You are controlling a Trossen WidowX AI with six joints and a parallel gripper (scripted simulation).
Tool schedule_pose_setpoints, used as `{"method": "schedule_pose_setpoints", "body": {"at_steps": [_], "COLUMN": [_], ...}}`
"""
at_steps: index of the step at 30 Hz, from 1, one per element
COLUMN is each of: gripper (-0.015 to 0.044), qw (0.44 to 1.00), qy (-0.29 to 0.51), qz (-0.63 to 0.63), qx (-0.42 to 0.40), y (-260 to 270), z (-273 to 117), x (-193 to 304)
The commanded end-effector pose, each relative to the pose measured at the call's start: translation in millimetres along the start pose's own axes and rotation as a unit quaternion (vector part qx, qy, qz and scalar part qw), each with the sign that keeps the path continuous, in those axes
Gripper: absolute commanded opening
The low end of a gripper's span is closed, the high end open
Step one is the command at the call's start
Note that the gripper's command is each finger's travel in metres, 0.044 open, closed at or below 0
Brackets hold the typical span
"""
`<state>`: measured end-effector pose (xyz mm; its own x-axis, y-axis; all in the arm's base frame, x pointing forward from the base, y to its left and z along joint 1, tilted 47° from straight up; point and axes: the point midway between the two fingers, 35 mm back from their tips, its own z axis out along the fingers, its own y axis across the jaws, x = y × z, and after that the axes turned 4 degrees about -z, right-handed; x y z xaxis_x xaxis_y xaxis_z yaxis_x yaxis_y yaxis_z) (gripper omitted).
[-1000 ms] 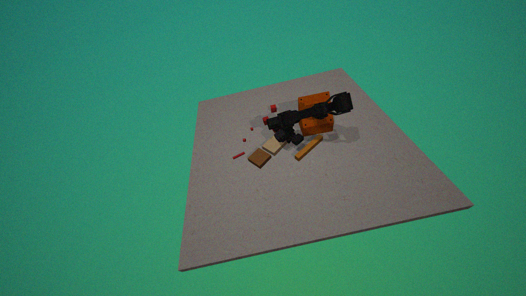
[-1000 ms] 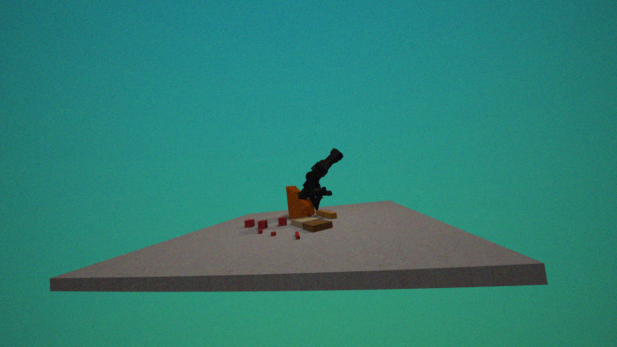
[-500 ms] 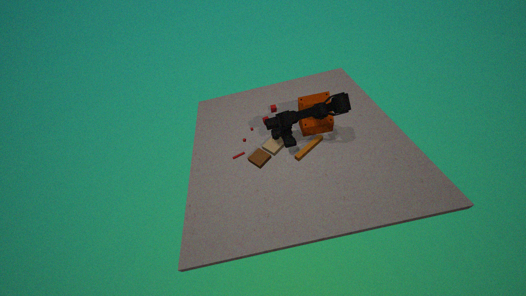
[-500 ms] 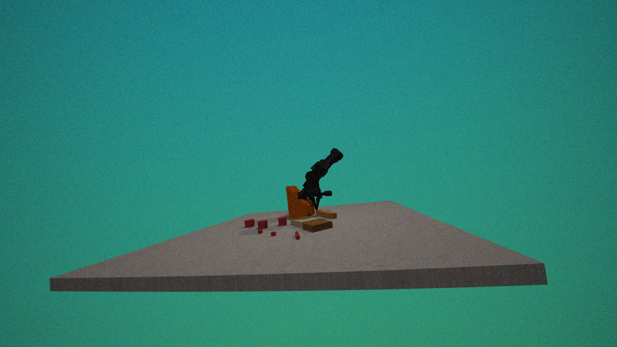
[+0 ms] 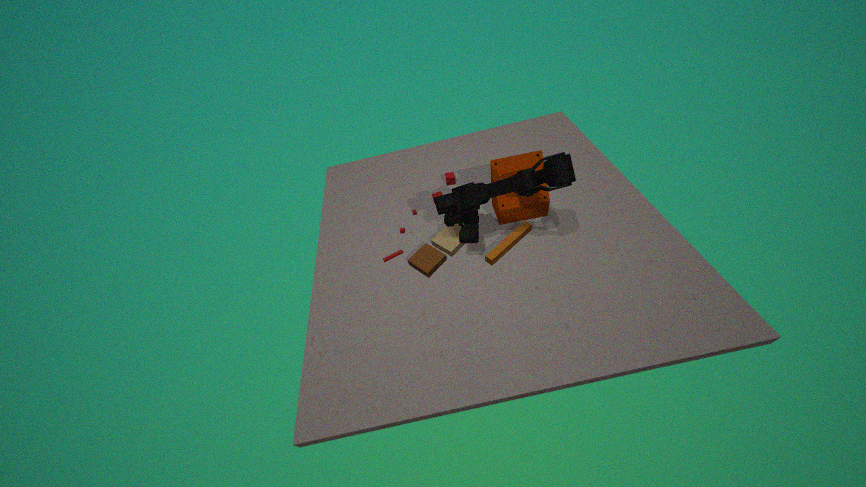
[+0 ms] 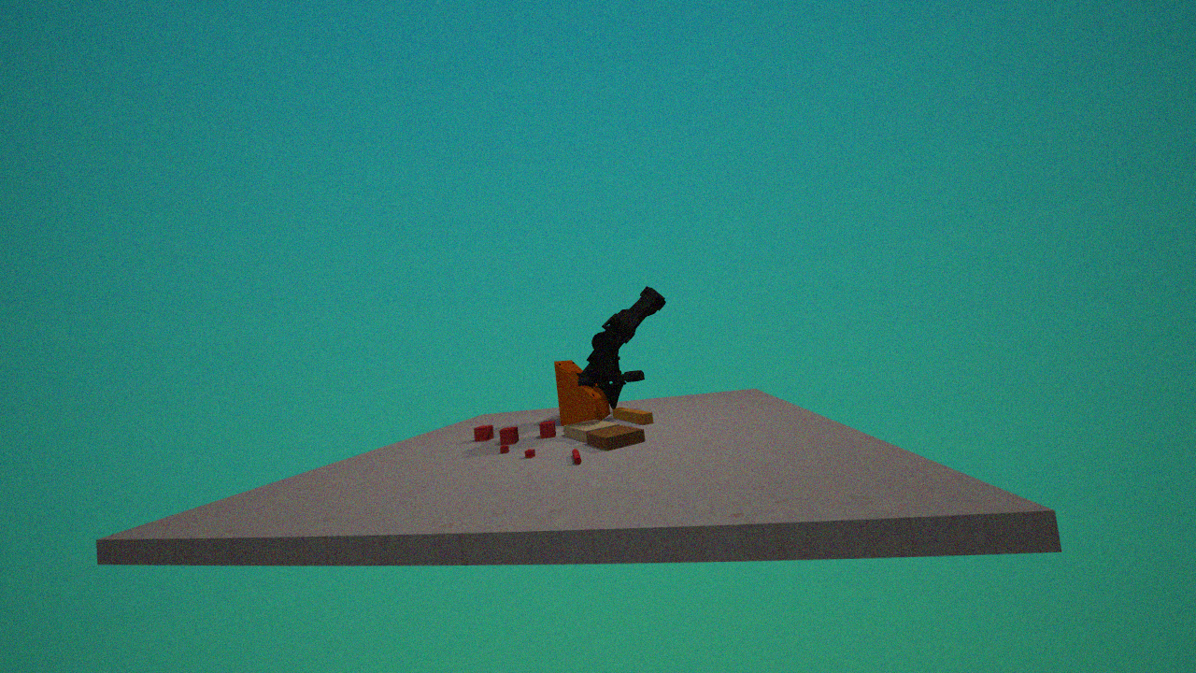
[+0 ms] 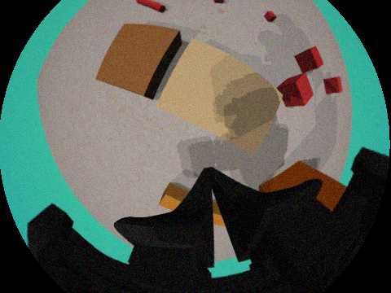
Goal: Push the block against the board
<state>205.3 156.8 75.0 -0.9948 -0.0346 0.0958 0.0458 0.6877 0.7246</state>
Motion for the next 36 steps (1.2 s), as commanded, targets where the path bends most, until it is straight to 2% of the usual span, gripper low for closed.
{"method": "schedule_pose_setpoints", "body": {"at_steps": [1,17,36], "gripper": [0.0,0.0,0.0], "qw": [0.999,0.953,0.952], "qy": [0.002,0.004,0.003], "qz": [0.046,0.303,0.306], "qx": [-0.001,-0.004,-0.003], "y": [1,4,-6], "z": [8,52,53], "x": [-1,-7,-21]}}
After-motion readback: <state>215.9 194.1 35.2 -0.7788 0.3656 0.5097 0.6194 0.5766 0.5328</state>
